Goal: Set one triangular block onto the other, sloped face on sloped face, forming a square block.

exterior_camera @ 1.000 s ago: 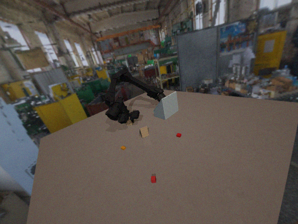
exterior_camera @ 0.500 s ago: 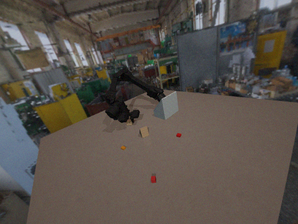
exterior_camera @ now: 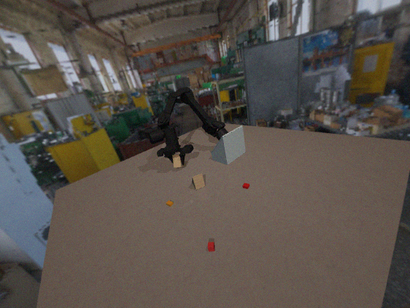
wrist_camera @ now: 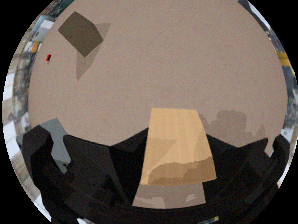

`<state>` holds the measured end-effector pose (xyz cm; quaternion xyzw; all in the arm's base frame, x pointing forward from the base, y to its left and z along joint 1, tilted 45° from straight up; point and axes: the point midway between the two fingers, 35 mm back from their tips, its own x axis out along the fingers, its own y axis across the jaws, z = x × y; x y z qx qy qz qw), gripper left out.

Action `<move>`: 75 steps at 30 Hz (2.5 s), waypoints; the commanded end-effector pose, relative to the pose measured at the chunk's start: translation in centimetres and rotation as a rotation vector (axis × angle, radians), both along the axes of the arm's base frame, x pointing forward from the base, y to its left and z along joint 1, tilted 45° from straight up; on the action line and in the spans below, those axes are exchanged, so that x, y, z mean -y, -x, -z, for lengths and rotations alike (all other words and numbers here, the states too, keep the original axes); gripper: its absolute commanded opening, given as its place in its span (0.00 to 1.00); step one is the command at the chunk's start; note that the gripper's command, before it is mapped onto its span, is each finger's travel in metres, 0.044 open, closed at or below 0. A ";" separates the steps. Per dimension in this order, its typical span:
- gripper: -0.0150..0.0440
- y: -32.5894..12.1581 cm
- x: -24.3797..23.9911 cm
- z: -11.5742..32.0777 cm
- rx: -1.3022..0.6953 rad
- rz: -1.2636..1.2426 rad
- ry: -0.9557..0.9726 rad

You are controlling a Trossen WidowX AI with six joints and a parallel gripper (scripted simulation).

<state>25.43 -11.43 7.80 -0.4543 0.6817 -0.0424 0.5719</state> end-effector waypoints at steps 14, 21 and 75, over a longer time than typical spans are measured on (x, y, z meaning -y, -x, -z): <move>0.25 2.4 0.5 -1.8 0.250 -0.255 -0.245; 0.25 3.5 1.1 -2.3 0.359 -0.368 -0.352; 1.00 4.7 -4.8 -7.5 0.332 -0.318 -0.517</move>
